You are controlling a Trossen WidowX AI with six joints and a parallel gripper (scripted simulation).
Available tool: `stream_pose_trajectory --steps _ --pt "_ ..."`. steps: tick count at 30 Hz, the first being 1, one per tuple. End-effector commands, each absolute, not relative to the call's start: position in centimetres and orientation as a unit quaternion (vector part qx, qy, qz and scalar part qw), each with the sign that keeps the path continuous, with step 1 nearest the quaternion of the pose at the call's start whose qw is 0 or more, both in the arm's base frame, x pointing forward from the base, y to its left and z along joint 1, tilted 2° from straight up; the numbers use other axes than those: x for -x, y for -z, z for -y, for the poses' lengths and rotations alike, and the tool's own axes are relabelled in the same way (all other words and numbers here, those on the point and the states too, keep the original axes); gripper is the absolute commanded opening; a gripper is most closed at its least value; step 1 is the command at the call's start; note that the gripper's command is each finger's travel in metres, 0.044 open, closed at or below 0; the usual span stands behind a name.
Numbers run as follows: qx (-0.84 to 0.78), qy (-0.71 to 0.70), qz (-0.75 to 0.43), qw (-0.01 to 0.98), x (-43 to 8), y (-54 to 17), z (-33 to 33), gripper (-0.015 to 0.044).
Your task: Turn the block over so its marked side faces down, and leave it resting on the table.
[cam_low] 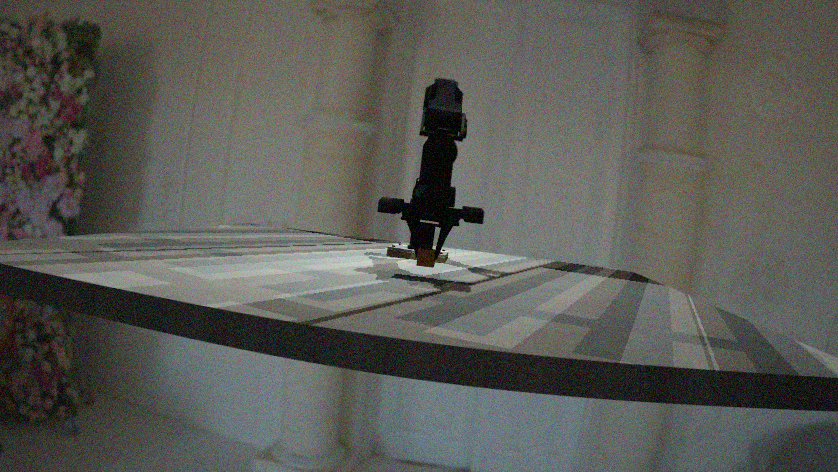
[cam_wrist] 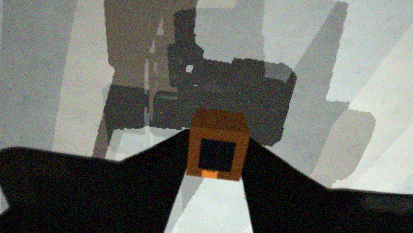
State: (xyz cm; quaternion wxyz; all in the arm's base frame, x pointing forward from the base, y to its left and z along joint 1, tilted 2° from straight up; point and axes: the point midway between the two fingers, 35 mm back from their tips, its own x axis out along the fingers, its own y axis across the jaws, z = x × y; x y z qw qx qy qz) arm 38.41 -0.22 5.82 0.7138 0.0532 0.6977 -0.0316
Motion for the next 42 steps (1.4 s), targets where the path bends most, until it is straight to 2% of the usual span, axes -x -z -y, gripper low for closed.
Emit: stream_pose_trajectory --steps 1,33,42 --pt "-0.052 0.035 -0.68 0.731 -38.54 -6.14 0.27 0.0" --pt "-0.044 0.046 -0.496 0.866 -38.02 -5.35 0.19 0.0" --pt "-0.044 0.047 -0.491 0.869 -37.99 -5.32 0.19 0.0"
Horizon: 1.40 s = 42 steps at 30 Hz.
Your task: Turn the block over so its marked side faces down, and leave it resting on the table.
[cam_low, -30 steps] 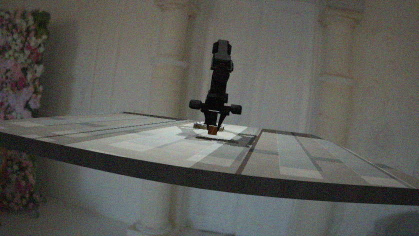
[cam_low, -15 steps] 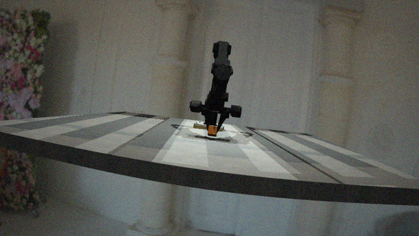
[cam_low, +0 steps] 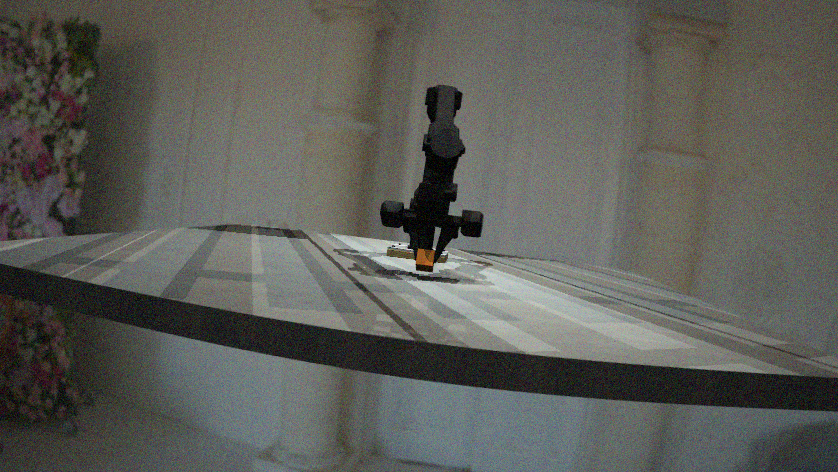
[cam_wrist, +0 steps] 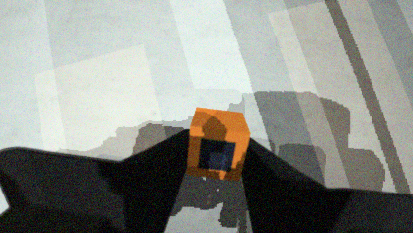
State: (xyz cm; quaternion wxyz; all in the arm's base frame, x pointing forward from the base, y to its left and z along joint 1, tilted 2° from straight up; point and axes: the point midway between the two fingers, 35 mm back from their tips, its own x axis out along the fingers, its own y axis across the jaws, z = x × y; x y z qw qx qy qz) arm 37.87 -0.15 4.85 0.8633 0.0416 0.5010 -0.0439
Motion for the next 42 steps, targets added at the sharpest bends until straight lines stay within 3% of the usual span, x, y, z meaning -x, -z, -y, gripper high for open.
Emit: stream_pose_trajectory --steps 1,33,42 --pt "-0.043 0.047 -0.487 0.871 -38.1 -5.2 0.2 0.0" --pt "-0.03 0.056 -0.258 0.964 -37.9 -2.3 0.1 0.0" --pt "-0.03 0.057 -0.242 0.968 -37.8 -2.5 0.1 0.0"
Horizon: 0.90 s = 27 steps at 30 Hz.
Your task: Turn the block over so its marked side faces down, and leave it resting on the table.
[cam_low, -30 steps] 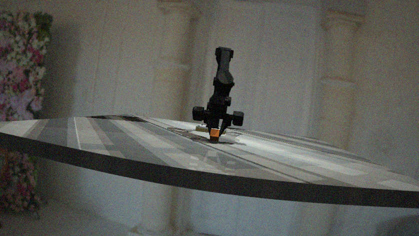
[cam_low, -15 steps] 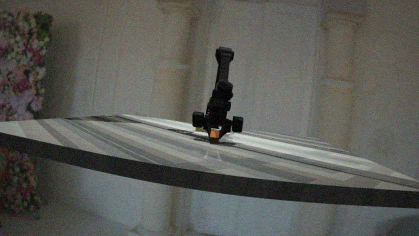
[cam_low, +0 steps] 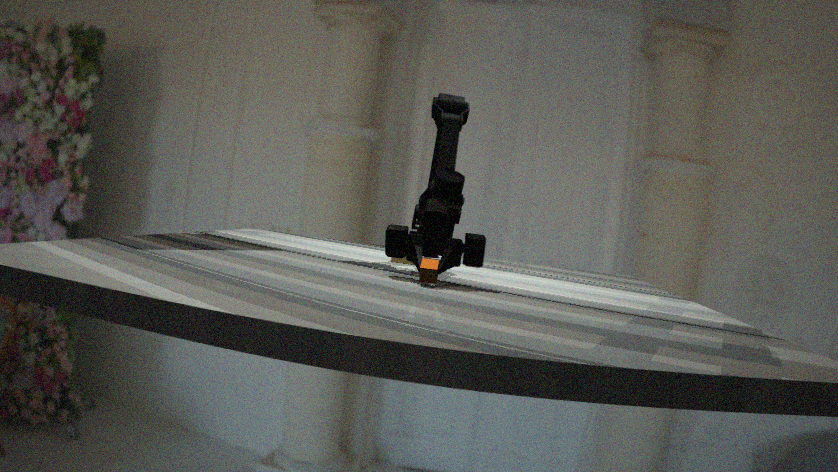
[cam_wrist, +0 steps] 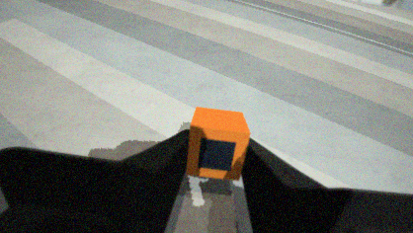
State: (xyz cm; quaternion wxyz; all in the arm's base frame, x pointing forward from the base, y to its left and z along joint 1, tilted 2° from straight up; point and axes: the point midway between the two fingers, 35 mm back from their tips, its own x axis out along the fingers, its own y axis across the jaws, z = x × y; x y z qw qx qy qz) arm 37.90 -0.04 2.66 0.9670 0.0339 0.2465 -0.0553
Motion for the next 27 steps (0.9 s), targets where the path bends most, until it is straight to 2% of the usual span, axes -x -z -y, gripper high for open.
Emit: stream_pose_trajectory --steps 1,12,27 --pt "-0.03 0.057 -0.242 0.968 -37.76 -2.49 0.09 0.0" --pt "-0.03 0.057 -0.242 0.968 -37.76 -2.49 0.09 0.0" --pt "-0.03 0.057 -0.242 0.968 -37.76 -2.49 0.09 0.0394"
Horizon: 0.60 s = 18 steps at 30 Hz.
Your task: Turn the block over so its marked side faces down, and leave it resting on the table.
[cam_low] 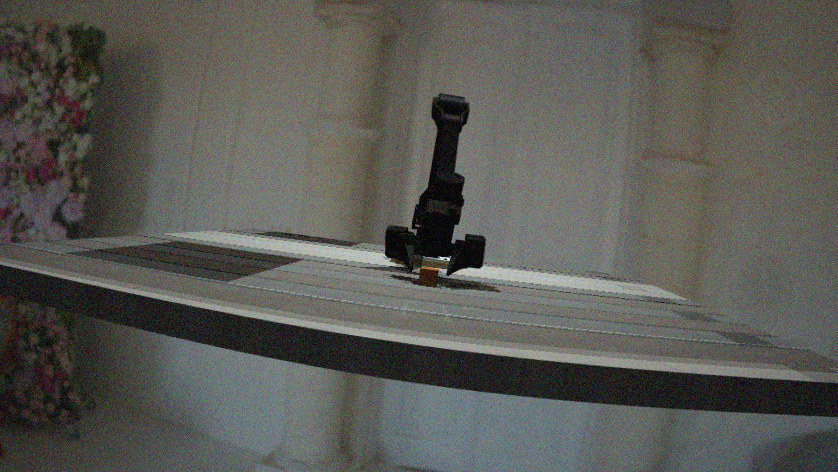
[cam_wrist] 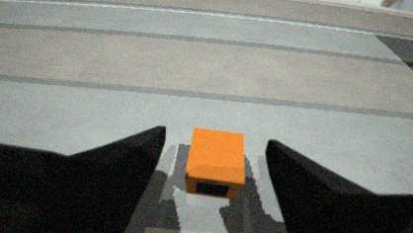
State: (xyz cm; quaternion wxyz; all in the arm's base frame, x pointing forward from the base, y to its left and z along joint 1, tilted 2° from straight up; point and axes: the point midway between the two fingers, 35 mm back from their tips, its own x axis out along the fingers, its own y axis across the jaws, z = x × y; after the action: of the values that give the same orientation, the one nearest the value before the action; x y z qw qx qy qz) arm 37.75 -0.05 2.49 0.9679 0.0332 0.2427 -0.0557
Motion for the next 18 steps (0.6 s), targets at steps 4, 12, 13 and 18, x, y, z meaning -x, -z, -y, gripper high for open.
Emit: stream_pose_trajectory --steps 4,12,13,18 --pt "-0.03 0.057 -0.242 0.968 -37.76 -2.49 0.09 0.044" --pt "-0.03 0.057 -0.242 0.968 -37.76 -2.49 0.09 0.044" --pt "-0.03 0.057 -0.242 0.968 -37.76 -2.49 0.09 0.044" --pt "-0.03 0.057 -0.242 0.968 -37.76 -2.49 0.09 0.044"
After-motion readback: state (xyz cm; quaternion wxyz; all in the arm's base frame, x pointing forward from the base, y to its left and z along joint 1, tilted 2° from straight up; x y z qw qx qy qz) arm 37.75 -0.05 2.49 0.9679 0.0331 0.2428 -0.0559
